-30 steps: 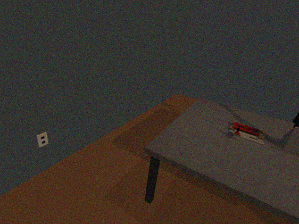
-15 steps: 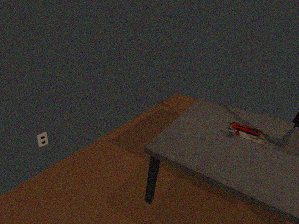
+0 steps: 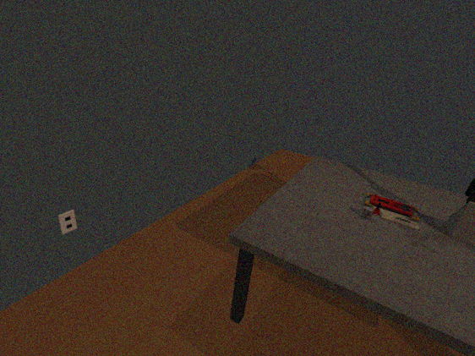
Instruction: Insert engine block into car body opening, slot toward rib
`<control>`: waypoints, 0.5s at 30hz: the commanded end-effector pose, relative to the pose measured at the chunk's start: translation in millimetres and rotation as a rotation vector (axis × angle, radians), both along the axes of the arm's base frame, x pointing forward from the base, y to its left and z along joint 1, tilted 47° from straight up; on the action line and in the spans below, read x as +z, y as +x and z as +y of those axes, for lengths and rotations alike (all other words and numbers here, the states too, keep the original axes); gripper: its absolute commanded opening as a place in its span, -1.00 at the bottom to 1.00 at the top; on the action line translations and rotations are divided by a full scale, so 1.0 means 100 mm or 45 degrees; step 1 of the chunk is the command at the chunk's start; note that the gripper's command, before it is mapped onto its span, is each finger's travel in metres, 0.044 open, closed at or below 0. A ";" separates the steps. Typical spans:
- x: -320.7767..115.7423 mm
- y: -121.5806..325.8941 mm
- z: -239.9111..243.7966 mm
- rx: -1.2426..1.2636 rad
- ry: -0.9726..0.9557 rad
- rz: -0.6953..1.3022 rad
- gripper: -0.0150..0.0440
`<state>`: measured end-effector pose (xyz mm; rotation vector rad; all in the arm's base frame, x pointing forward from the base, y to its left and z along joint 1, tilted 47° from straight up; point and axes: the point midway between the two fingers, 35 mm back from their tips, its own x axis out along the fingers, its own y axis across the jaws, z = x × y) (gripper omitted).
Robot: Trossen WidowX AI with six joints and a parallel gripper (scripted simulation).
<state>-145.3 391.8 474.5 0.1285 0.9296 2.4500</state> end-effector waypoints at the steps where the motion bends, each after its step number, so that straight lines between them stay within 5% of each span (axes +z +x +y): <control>1: -0.19 0.18 0.21 -0.110 -0.133 0.022 1.00; 15: -0.78 0.85 0.73 -0.467 -0.520 0.120 1.00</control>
